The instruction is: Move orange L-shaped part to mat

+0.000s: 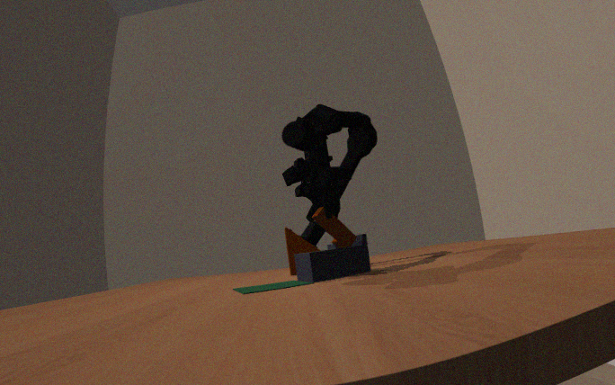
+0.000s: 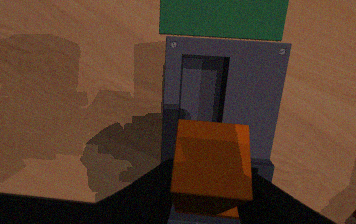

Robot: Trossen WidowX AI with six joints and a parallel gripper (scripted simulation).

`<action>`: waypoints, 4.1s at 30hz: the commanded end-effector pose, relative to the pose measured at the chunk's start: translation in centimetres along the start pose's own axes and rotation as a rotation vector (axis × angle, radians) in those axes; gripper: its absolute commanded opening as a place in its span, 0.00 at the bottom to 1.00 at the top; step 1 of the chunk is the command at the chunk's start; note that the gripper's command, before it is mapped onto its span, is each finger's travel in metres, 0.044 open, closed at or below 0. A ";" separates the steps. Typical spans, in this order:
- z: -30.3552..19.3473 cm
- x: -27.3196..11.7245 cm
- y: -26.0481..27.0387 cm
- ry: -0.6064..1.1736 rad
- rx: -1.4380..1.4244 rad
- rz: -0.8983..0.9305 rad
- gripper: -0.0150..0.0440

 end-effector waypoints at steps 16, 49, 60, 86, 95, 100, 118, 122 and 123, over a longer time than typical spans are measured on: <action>0.1 -2.3 0.1 -0.008 -0.006 0.001 0.25; 12.3 -2.3 -4.1 -0.015 -0.009 -0.001 0.25; 15.7 -2.4 -5.2 -0.017 -0.010 -0.002 0.25; 15.8 1.3 -5.2 -0.017 -0.010 0.000 0.25; 15.8 2.7 -5.2 -0.017 -0.010 0.000 0.25; 15.8 3.5 -5.2 -0.017 -0.010 0.000 0.25; 15.8 5.8 -5.2 -0.016 -0.011 0.001 0.25; 15.8 5.8 -5.2 -0.016 -0.011 0.001 0.25; 15.8 5.8 -5.2 -0.016 -0.011 0.001 0.25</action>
Point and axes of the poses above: the point midway between the two fingers, 35 mm back from their tips, its own x axis out along the fingers, its own y axis across the jaws, z = x × y, the point moved 3 cm from there along -x, back along the fingers, and after that the axes turned 14 degrees about -x, right-handed, at the moved point
